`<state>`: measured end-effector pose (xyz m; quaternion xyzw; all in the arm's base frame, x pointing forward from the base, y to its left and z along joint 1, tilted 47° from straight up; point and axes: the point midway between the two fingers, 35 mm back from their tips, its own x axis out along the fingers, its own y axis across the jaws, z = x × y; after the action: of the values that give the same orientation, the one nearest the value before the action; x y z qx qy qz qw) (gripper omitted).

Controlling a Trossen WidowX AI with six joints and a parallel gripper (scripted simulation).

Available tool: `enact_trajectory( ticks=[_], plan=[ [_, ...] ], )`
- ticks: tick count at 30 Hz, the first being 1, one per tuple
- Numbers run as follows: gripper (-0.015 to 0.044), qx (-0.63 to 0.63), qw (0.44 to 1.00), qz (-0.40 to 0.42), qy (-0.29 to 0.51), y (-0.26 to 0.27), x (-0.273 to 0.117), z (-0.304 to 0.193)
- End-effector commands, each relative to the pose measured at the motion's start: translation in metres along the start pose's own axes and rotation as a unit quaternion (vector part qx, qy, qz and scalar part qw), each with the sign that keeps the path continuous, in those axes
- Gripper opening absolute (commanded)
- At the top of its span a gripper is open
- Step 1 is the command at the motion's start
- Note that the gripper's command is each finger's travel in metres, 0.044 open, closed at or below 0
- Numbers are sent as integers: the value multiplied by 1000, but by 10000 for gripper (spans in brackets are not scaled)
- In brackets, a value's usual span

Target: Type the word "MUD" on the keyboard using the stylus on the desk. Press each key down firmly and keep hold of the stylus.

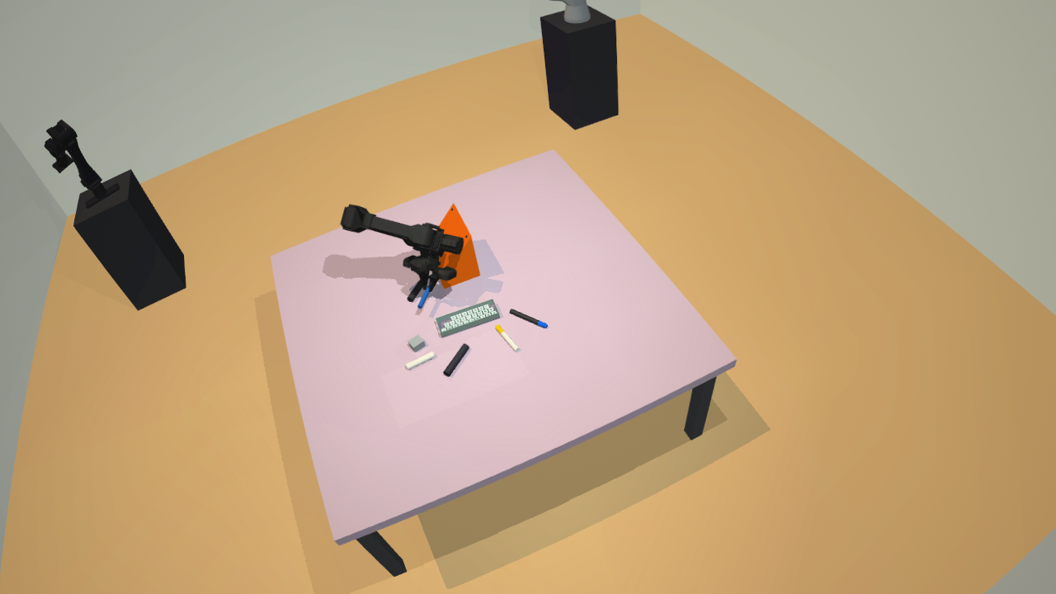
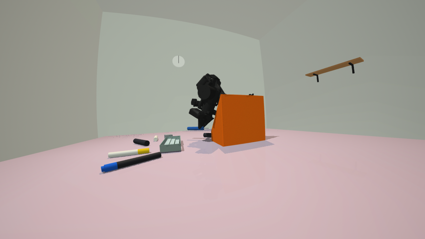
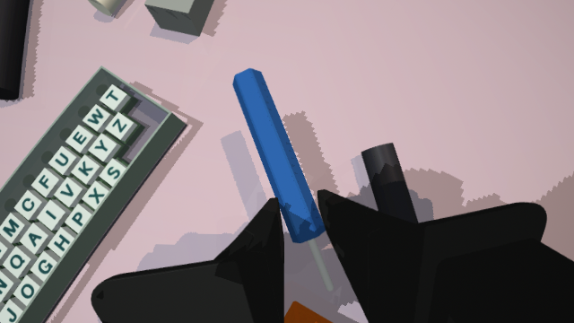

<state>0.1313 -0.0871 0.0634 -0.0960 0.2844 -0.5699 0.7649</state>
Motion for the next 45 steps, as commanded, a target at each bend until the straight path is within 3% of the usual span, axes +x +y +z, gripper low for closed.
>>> enact_trajectory(
  ticks=[1,45],
  plan=[
    [0,14,1000,3,-12,-1,0,1],
    [0,13,1000,2,-13,-1,43,-22]
  ],
)
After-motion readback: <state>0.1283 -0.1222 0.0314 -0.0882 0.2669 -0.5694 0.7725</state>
